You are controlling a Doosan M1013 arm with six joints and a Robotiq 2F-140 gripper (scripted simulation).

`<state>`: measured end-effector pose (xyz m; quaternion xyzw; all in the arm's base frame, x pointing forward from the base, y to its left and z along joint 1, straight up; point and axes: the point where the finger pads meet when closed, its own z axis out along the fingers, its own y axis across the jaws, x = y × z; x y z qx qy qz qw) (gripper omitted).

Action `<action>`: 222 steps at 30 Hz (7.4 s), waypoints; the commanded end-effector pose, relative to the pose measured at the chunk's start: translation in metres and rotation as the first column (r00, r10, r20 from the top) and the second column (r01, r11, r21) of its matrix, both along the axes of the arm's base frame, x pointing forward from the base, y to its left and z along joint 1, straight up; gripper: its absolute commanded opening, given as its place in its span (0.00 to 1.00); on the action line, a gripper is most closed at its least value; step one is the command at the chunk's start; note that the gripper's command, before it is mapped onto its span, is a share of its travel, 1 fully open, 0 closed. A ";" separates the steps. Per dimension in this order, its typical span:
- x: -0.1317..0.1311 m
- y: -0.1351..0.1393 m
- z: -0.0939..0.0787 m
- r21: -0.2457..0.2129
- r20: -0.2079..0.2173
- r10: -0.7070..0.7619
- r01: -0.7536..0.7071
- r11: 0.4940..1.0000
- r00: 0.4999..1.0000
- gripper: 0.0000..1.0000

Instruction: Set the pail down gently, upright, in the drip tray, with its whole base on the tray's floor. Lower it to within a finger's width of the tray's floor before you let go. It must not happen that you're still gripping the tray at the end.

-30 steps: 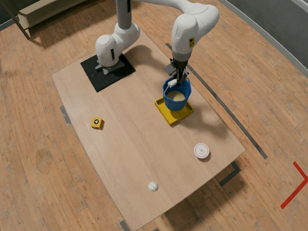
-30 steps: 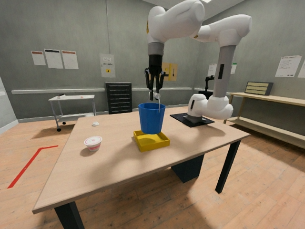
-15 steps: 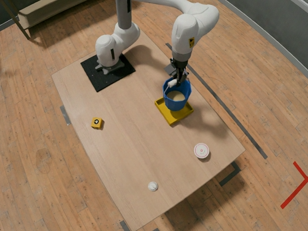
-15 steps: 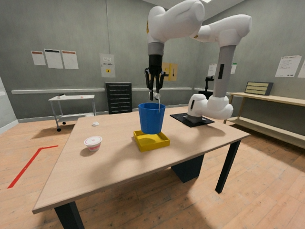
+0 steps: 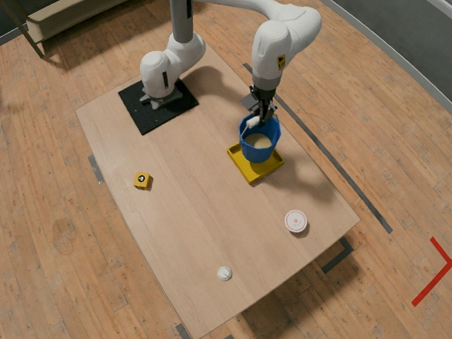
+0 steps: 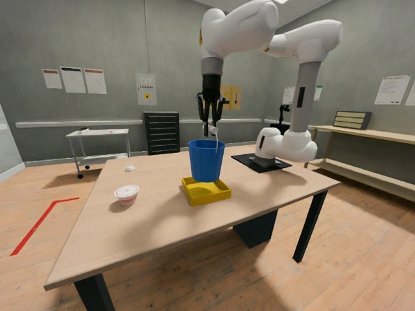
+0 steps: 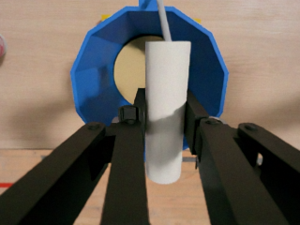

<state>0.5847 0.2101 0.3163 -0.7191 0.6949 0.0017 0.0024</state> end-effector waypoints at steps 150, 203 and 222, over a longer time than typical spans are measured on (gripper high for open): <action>0.003 -0.001 -0.084 0.001 0.001 0.000 0.000 1.000 1.000 0.10; 0.003 -0.001 -0.084 0.001 0.001 0.000 0.000 1.000 1.000 1.00; 0.003 -0.001 -0.076 0.001 0.001 0.000 0.000 1.000 1.000 1.00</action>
